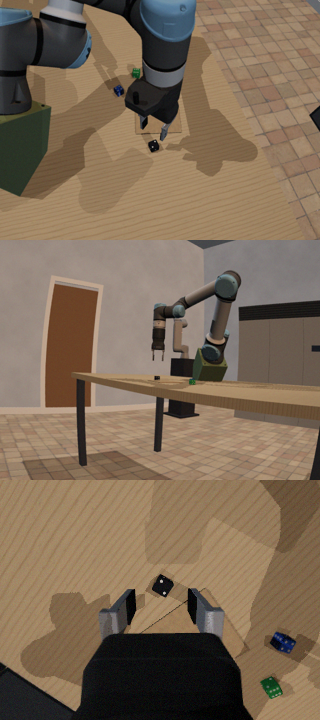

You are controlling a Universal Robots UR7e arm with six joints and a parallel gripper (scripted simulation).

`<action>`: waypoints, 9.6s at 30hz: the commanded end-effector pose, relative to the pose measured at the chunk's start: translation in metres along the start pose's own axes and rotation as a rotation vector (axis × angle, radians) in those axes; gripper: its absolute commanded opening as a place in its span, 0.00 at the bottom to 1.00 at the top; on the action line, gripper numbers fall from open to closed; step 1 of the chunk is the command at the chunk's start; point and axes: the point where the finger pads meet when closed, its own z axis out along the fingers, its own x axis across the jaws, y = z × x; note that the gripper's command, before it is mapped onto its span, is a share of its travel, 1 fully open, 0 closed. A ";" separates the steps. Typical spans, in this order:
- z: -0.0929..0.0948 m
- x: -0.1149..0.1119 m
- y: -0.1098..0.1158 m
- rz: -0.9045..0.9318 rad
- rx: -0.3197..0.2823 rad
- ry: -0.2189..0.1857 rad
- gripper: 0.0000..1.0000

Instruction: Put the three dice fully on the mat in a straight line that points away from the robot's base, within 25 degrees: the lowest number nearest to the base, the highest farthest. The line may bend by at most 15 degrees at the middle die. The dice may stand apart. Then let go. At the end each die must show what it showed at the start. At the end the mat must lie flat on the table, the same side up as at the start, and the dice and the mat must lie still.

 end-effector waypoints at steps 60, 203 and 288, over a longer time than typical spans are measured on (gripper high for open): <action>0.032 0.001 0.008 -1.006 0.001 -0.001 0.79; 0.112 0.002 0.007 -1.007 0.000 -0.001 0.79; 0.109 0.002 0.007 -1.007 0.000 -0.001 0.49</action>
